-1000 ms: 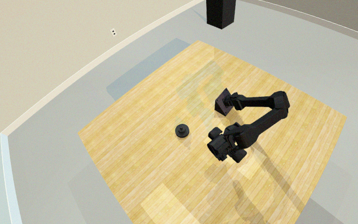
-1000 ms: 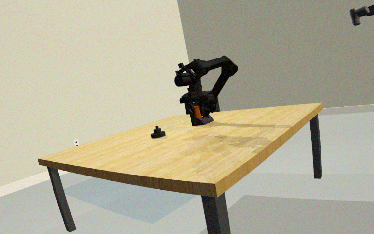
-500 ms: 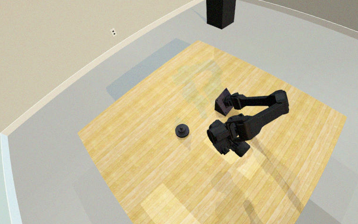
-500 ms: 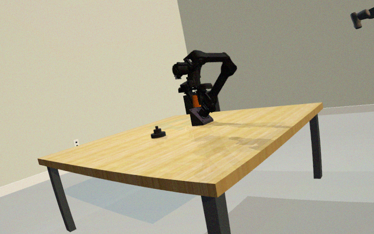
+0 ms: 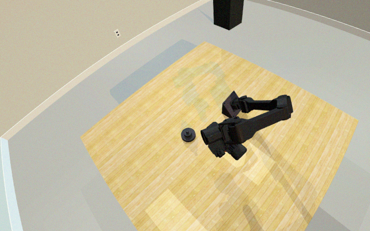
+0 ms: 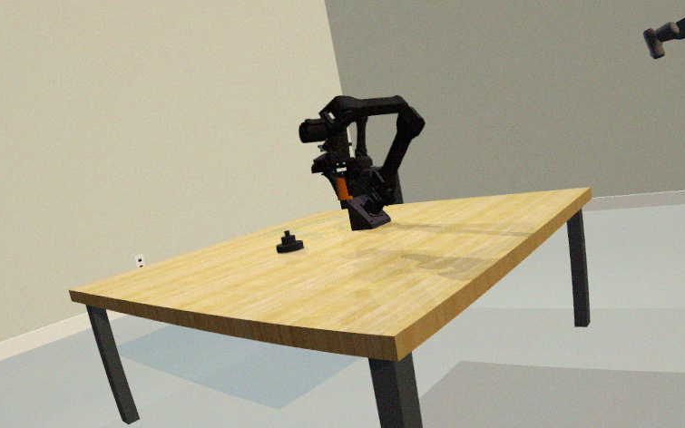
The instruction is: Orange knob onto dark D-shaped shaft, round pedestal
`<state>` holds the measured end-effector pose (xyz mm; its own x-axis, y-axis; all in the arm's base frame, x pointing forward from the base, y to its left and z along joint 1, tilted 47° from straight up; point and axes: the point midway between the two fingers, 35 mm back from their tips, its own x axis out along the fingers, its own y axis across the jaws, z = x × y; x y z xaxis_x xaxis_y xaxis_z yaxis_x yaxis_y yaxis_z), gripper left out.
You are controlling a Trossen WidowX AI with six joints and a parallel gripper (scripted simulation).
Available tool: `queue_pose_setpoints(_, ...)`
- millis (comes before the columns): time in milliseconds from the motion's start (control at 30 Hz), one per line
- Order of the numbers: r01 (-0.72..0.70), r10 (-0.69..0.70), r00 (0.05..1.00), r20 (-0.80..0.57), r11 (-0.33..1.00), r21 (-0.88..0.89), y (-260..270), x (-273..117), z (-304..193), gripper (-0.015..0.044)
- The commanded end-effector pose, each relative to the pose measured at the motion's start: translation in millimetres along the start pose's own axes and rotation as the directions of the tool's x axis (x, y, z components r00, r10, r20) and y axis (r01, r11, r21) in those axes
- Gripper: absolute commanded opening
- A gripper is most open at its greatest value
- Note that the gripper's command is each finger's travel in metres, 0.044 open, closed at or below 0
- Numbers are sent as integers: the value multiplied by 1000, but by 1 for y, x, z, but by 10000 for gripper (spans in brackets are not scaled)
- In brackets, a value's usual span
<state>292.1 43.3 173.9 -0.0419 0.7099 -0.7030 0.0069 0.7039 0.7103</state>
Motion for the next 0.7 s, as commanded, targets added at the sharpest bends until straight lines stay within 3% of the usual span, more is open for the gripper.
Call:
queue_pose_setpoints(0,11,-11,1000,12,1000,-10,-10,-3,8,0)
queue_pose_setpoints(667,19,-19,1000,-8,1000,-13,-69,8,32,0)
